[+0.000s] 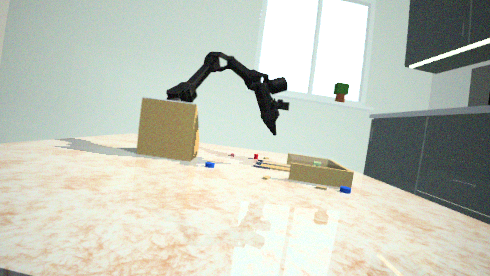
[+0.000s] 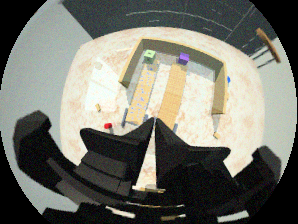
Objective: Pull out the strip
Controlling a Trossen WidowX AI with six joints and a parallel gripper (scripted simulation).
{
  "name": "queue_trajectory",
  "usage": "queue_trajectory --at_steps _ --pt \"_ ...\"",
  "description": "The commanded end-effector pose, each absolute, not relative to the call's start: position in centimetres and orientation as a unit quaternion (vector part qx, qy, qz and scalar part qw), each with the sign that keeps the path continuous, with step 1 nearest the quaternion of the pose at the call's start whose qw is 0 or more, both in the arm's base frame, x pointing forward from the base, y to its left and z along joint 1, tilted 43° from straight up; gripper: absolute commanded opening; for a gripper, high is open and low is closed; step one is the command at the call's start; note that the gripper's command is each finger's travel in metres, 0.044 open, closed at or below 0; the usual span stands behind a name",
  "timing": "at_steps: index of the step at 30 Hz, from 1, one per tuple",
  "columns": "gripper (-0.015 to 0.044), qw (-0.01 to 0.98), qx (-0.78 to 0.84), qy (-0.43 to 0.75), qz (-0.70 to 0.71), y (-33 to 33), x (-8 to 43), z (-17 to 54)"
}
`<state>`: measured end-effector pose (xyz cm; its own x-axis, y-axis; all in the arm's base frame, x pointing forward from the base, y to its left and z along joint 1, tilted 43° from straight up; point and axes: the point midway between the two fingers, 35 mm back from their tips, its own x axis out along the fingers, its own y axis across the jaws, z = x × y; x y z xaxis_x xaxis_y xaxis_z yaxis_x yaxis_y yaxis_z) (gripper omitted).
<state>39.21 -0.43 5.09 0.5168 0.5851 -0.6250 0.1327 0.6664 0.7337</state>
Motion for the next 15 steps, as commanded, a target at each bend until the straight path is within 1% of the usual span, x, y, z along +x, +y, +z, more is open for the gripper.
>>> queue_trajectory --at_steps 1,7,15 --pt "0.0 0.721 0.369 0.565 0.158 3.5 41.2 5.4" --pt "0.0 0.654 0.359 0.645 0.164 6.9 41.6 6.0" --pt "0.0 0.652 0.358 0.647 0.165 7.0 41.6 6.0"
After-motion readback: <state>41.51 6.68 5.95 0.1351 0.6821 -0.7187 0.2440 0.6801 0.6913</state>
